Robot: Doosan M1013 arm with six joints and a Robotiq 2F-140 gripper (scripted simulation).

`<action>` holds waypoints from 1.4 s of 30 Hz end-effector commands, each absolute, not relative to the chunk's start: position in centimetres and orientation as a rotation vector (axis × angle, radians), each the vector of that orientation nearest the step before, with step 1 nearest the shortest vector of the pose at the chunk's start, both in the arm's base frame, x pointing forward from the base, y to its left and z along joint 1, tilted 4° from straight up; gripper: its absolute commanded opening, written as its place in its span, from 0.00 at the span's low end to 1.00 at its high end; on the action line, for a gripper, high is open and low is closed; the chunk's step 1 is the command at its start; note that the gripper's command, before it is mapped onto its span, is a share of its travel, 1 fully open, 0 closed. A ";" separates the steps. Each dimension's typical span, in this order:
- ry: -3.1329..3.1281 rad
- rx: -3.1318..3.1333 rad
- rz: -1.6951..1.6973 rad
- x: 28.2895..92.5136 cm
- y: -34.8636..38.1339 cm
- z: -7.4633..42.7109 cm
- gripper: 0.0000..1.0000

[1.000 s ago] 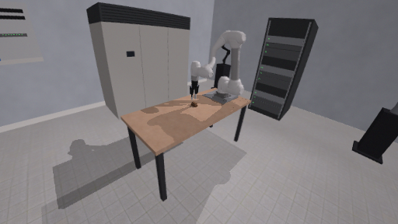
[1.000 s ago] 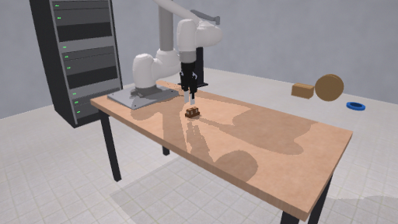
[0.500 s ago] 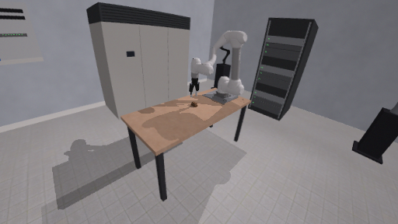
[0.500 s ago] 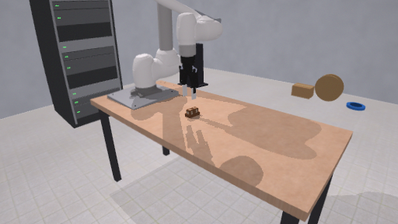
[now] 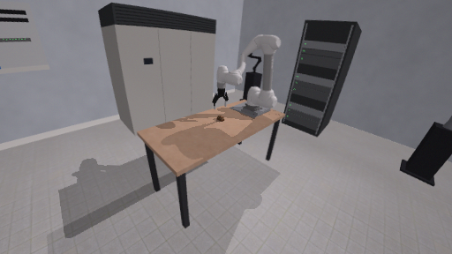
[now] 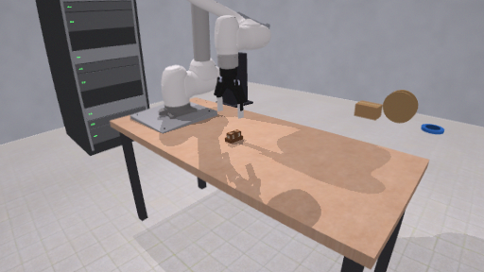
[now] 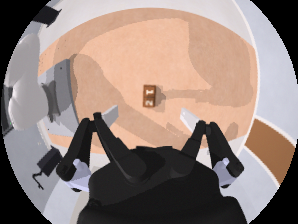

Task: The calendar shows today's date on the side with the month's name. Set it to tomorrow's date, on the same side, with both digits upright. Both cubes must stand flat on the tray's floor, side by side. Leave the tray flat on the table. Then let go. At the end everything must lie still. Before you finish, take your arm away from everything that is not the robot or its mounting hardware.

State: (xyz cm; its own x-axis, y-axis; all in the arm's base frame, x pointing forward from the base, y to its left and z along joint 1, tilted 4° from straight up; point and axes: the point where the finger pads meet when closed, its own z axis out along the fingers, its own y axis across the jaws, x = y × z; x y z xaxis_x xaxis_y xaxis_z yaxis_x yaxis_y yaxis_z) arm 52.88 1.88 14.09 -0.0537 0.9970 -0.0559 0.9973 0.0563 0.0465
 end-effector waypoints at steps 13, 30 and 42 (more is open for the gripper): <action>2.229 2.110 -0.007 52.8 1.9 15.3 1.00; 2.229 2.110 -0.007 52.6 2.2 19.6 1.00; 2.229 2.110 -0.007 52.6 2.2 19.8 1.00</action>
